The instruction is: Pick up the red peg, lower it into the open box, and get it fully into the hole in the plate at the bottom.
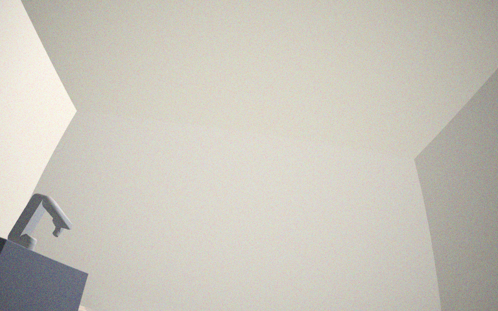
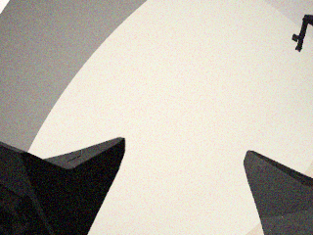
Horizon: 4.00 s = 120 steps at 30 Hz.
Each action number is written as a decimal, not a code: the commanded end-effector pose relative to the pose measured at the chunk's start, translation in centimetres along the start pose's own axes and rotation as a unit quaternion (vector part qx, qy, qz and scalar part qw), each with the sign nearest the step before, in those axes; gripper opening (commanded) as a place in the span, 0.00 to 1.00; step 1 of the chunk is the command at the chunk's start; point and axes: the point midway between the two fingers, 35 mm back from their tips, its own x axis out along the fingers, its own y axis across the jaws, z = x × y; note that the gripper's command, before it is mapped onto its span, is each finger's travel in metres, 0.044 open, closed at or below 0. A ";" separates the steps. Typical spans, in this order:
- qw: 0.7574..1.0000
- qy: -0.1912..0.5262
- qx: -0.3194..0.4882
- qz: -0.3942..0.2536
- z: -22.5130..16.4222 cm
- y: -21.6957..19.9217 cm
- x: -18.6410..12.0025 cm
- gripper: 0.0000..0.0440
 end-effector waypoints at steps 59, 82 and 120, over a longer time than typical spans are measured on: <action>0.624 0.144 0.319 0.699 11.1 22.1 -42.3 1.00; 0.469 0.445 0.121 0.753 -2.6 19.2 -61.7 1.00; 0.366 0.823 -0.230 0.368 -20.8 -1.1 -70.1 1.00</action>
